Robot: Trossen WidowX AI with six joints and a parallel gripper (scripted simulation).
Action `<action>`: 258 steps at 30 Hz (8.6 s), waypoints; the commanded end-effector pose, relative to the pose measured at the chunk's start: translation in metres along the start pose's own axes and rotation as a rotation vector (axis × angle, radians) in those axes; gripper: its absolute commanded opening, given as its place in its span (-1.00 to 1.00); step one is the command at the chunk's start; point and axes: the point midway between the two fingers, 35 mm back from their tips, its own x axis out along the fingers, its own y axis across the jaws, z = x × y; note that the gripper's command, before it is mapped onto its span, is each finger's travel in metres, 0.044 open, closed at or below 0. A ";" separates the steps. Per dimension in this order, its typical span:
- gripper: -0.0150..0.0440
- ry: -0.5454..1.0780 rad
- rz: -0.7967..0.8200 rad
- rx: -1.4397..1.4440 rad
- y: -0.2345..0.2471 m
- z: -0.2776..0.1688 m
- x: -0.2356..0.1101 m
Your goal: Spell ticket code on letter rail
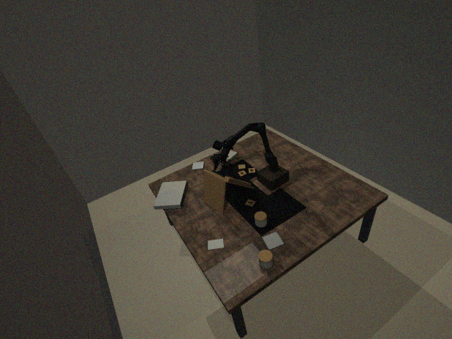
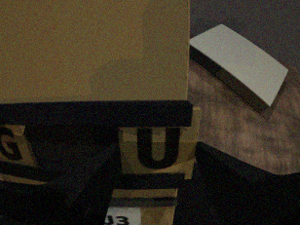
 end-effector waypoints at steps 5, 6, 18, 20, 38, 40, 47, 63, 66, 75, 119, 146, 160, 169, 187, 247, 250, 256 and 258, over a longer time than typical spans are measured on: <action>-0.49 0.003 0.001 0.003 0.007 -0.001 0.001; -0.49 0.003 0.001 0.003 0.007 -0.001 0.001; -0.49 0.003 0.002 0.003 0.014 -0.002 0.001; -0.49 0.003 0.002 0.004 0.015 -0.002 0.001; -0.49 0.003 0.002 0.004 0.027 -0.002 0.001; -0.49 0.003 0.003 0.004 0.028 -0.002 0.001; -0.49 0.003 0.003 0.005 0.033 -0.002 0.001; -0.49 0.002 0.004 0.006 0.044 -0.002 0.001; -0.49 0.002 0.004 0.006 0.046 -0.002 0.001; -0.49 0.002 0.004 0.006 0.052 -0.002 0.001; 0.49 0.002 0.006 0.008 0.072 -0.001 -0.003; 0.51 0.004 0.006 0.008 0.071 -0.001 -0.021; 0.51 0.004 0.006 0.008 0.071 -0.002 -0.028; 0.51 0.005 0.006 0.007 0.071 -0.003 -0.032; 0.51 0.005 0.006 0.007 0.071 -0.002 -0.041; -0.49 0.691 0.006 0.006 0.039 0.022 -0.023; -0.49 0.691 0.006 0.006 0.040 0.022 -0.021; -0.49 0.691 0.006 0.006 0.040 0.021 -0.017; -0.49 0.691 0.006 0.006 0.040 0.021 -0.016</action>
